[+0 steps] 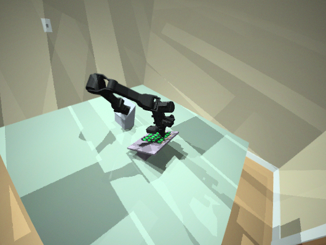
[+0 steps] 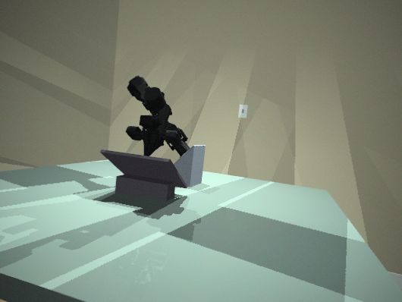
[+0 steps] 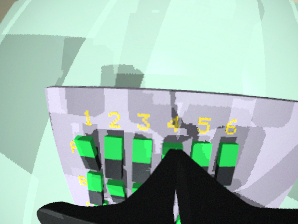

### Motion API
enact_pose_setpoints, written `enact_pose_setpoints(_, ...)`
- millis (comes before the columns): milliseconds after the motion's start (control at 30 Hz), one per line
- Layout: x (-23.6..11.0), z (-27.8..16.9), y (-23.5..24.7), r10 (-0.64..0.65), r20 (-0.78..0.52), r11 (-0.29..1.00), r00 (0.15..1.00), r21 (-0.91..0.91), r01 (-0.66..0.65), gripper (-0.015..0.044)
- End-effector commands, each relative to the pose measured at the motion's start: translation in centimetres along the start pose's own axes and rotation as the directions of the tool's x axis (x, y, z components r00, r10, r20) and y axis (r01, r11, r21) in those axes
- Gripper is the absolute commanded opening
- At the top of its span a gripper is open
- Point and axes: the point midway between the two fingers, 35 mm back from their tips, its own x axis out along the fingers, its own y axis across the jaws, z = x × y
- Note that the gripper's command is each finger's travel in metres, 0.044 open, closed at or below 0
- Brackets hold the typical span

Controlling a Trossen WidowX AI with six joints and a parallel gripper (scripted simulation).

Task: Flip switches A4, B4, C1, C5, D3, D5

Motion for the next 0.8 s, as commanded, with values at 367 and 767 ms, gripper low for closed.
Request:
enact_pose_setpoints(367, 0.3, -0.1, 0.1, 0.006, -0.004, 1.000, 1.000, -0.006, -0.006, 0.0000)
enact_pose_setpoints(767, -6.2, -0.4, 0.2, 0.009, 0.020, 1.000, 1.000, -0.007, -0.009, 0.0000)
